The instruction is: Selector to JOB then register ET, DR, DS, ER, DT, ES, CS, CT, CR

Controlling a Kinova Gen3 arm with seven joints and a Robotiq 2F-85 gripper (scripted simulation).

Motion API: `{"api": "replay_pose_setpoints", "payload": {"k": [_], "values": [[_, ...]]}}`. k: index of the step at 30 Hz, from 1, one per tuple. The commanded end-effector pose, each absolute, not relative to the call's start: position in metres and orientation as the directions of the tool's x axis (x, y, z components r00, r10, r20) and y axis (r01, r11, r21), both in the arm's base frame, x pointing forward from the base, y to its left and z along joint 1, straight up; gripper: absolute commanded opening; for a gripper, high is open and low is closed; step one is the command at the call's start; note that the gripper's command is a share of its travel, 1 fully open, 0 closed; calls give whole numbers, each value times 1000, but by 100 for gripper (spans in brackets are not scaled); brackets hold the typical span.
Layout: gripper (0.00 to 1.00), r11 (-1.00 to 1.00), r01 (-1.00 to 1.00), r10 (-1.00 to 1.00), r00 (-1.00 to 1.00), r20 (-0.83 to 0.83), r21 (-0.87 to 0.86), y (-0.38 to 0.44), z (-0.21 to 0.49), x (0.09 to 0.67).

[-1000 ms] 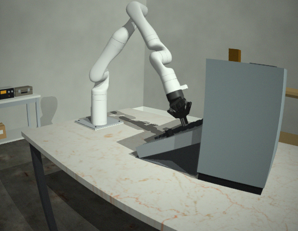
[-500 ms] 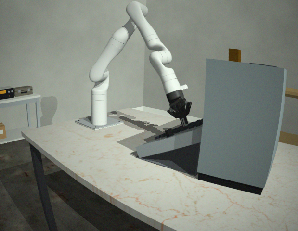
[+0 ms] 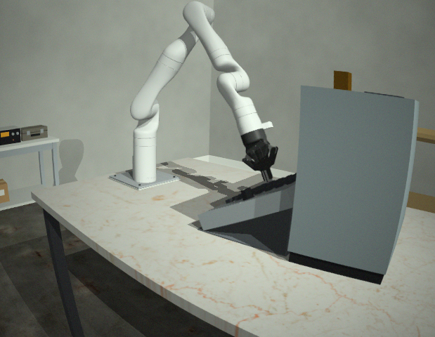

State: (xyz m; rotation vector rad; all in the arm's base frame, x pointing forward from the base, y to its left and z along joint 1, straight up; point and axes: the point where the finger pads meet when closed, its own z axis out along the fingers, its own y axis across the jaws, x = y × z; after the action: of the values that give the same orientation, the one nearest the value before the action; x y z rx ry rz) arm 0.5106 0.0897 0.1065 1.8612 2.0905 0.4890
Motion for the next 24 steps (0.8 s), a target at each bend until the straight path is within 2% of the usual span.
{"api": "replay_pose_setpoints", "payload": {"k": [1, 24], "values": [[10, 103, 891, 993, -118, 6, 442, 92, 114, 506], [10, 106, 889, 993, -122, 6, 445, 93, 131, 500]]}}
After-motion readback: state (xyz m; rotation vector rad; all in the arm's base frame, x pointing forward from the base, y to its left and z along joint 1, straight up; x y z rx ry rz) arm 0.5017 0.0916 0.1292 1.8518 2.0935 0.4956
